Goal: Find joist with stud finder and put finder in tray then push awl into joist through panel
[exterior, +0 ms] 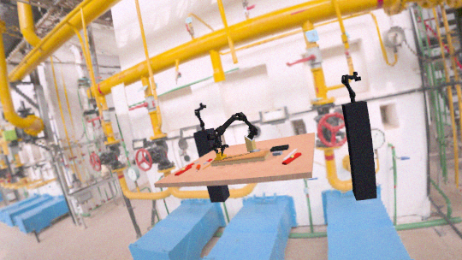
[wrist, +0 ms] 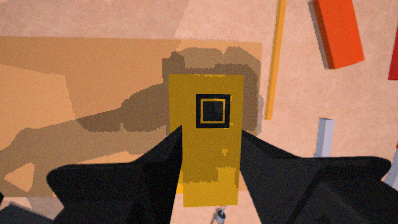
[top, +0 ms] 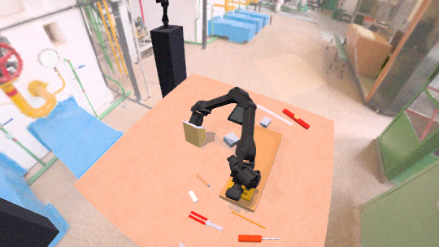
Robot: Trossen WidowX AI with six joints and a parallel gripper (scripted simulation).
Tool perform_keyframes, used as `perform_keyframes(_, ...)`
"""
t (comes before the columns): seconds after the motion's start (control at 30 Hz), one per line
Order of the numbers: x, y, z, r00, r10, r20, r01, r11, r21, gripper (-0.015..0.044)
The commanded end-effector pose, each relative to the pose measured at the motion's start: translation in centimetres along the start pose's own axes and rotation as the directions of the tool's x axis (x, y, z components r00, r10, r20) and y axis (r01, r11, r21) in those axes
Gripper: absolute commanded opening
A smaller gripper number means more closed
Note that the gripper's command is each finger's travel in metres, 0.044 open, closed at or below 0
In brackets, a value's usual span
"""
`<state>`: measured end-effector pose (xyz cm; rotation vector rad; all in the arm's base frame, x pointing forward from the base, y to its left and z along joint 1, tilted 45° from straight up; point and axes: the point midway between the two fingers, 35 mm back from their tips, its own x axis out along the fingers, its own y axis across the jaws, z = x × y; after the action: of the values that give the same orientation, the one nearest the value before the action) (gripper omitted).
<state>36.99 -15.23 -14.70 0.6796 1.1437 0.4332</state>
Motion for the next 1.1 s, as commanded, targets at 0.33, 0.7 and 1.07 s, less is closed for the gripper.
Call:
perform_keyframes(0.33,-1.7,-0.2,0.7,1.000,-0.003,0.000,0.003,1.000,-0.001,0.0000)
perform_keyframes(0.7,-8.2,-0.5,2.5,1.000,-0.008,-0.001,0.008,1.000,-0.004,0.0000)
perform_keyframes(1.07,-9.7,0.2,3.1,1.000,-0.009,-0.004,0.009,1.000,-0.021,0.0000)
